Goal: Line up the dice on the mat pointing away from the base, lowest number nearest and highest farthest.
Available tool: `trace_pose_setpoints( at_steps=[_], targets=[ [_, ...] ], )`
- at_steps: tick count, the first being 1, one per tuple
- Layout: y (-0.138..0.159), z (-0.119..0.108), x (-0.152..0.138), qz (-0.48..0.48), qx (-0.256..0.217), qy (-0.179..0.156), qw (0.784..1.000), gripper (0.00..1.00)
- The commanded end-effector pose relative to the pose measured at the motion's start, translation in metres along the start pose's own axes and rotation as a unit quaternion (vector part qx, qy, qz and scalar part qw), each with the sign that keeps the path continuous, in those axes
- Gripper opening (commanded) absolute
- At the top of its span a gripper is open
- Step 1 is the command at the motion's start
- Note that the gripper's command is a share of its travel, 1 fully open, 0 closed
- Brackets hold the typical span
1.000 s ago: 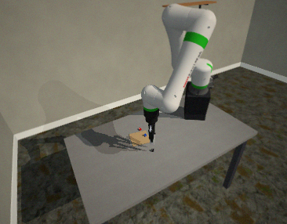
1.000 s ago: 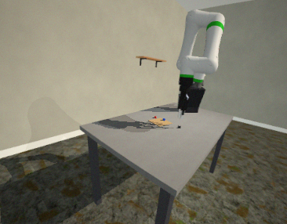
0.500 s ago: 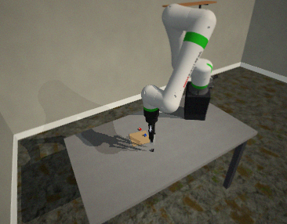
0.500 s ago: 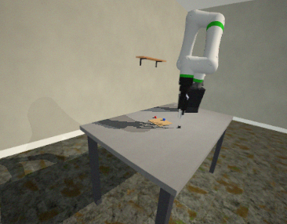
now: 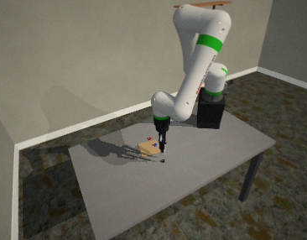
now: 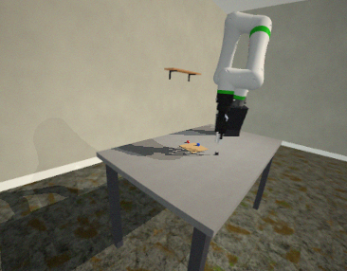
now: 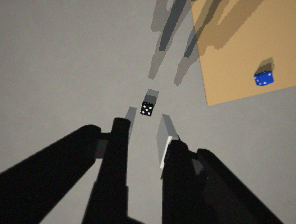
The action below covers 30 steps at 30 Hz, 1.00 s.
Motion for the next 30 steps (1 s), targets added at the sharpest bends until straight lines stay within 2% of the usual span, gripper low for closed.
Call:
trace_pose_setpoints(
  at_steps=[1,30],
  targets=[
    [0.0,0.001,0.0,0.0,0.0,0.0,1.0,0.19],
    [0.0,0.034,0.0,0.0,0.0,0.0,1.0,0.19]
  ],
)
Point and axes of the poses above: the point where the finger pads meet when closed, its own z axis out along the fingers, its own x axis across the jaws, y = z × x, the point moved 5 cm from there along -z, back along the fingers, and after that the axes turned 6 degrees about -z, right-handed, at the moved point
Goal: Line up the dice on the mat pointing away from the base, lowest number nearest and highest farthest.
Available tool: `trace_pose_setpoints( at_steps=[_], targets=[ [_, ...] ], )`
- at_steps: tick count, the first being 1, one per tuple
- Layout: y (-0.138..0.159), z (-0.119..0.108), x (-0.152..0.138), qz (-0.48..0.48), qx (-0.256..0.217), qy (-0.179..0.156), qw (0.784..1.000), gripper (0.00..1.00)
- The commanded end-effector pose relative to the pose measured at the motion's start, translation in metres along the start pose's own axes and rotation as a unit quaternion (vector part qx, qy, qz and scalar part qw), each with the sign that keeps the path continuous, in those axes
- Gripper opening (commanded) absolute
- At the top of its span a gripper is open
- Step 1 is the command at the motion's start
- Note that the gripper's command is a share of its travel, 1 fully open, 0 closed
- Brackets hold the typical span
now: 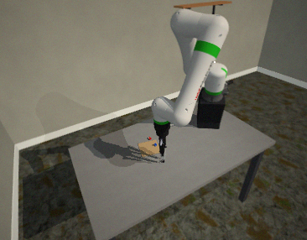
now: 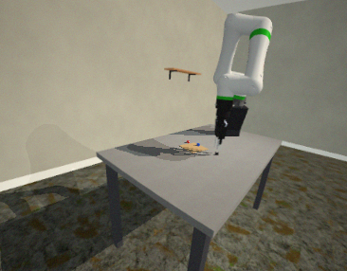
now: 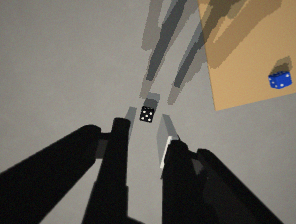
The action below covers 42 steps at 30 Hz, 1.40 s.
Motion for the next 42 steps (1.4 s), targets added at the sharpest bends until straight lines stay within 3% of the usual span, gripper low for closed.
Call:
trace_pose_setpoints(
  at_steps=[1,18,42],
  targets=[
    [0.0,0.004,0.0,0.0,0.0,0.0,1.0,0.19],
    [0.0,0.018,0.0,0.0,0.0,0.0,1.0,0.19],
    [0.0,0.019,0.0,0.0,0.0,0.0,1.0,0.19]
  ],
)
Point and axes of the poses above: the point where the finger pads meet when closed, its own z axis out along the fingers, its own x axis across the jaws, y = z × x, the point moved 5 cm from there along -z, back along the fingers, and after that the axes turned 6 degrees about -z, right-handed, at the moved point
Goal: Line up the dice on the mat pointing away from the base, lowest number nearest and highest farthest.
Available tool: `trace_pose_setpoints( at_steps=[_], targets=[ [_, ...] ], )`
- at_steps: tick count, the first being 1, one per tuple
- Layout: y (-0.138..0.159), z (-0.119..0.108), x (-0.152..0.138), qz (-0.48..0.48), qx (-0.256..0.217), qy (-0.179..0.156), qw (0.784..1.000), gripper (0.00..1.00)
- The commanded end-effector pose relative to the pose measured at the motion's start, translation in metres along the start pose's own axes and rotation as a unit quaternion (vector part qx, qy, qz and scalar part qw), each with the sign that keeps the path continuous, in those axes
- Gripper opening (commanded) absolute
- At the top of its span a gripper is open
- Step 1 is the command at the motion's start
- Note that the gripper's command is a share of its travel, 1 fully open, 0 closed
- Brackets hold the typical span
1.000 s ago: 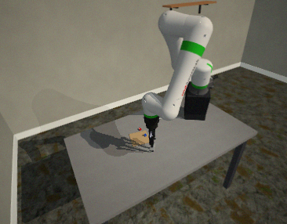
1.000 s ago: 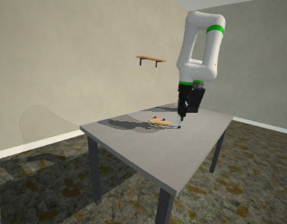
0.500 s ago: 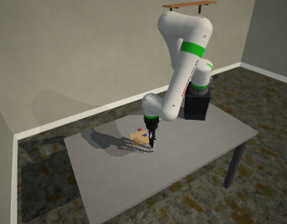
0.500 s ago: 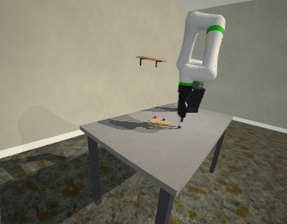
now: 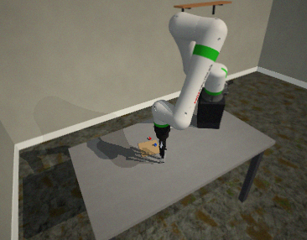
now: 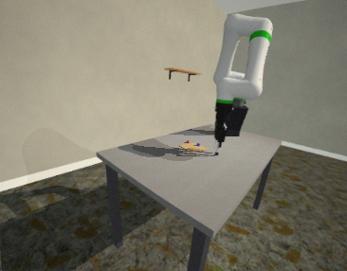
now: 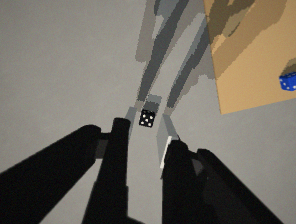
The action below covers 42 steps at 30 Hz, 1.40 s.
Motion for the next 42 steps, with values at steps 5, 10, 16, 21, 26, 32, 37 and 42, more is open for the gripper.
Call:
trace_pose_setpoints(
  at_steps=[5,10,16,21,26,32,37,42],
  targets=[
    [0.0,0.0,0.0,0.0,0.0,0.0,1.0,0.19],
    [0.0,0.0,0.0,0.0,0.0,0.0,1.0,0.19],
    [0.0,0.0,0.0,0.0,0.0,0.0,1.0,0.19],
    [0.0,0.0,0.0,0.0,0.0,0.0,1.0,0.19],
    [0.0,0.001,0.0,0.0,0.0,0.0,1.0,0.19],
    [0.0,0.007,0.0,0.0,0.0,0.0,1.0,0.19],
    [0.0,0.012,0.0,0.0,0.0,0.0,1.0,0.19],
    [0.0,0.017,0.0,0.0,0.0,0.0,1.0,0.19]
  ],
)
Point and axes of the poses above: the point where the finger pads meet when closed, its own z axis out along the fingers, its own x axis across the jaws, y = z × x, the point moved 5 cm from there along -z, back along the fingers, and after that the axes turned 6 degrees about -z, right-handed, at the moved point
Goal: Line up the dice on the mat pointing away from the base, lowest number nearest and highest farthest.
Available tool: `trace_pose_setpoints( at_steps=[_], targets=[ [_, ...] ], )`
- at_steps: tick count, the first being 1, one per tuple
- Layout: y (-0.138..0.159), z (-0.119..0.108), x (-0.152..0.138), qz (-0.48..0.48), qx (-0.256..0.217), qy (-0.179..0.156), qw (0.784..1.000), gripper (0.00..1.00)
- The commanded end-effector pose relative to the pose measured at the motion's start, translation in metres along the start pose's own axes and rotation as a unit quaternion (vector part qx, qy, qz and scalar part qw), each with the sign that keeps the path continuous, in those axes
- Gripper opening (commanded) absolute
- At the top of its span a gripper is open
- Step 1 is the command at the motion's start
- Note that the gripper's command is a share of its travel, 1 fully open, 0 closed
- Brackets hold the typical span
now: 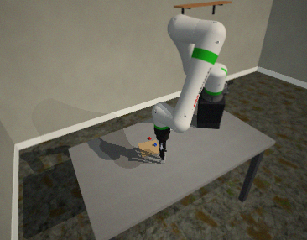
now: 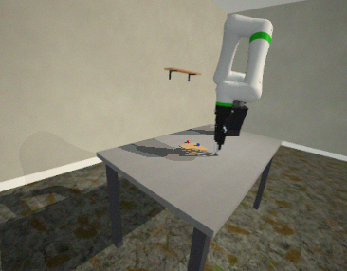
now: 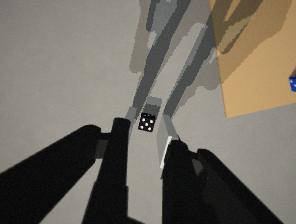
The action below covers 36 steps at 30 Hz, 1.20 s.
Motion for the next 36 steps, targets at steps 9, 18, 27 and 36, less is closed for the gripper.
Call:
trace_pose_setpoints(
  at_steps=[9,18,27,36],
  targets=[
    [-0.0002,0.0065,-0.0001,0.0,0.0,0.0,1.0,0.19],
    [-0.0002,0.0065,-0.0001,0.0,0.0,0.0,1.0,0.19],
    [-0.0002,0.0065,-0.0001,0.0,0.0,0.0,1.0,0.19],
    [-0.0002,0.0065,-0.0001,0.0,0.0,0.0,1.0,0.19]
  ],
)
Point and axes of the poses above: the point where the finger pads meet when closed, its own z axis out along the fingers, its own x axis across the jaws, y = z × x, the point moved 5 cm from there along -z, back along the fingers, and after that the axes turned 6 degrees about -z, right-handed, at the moved point
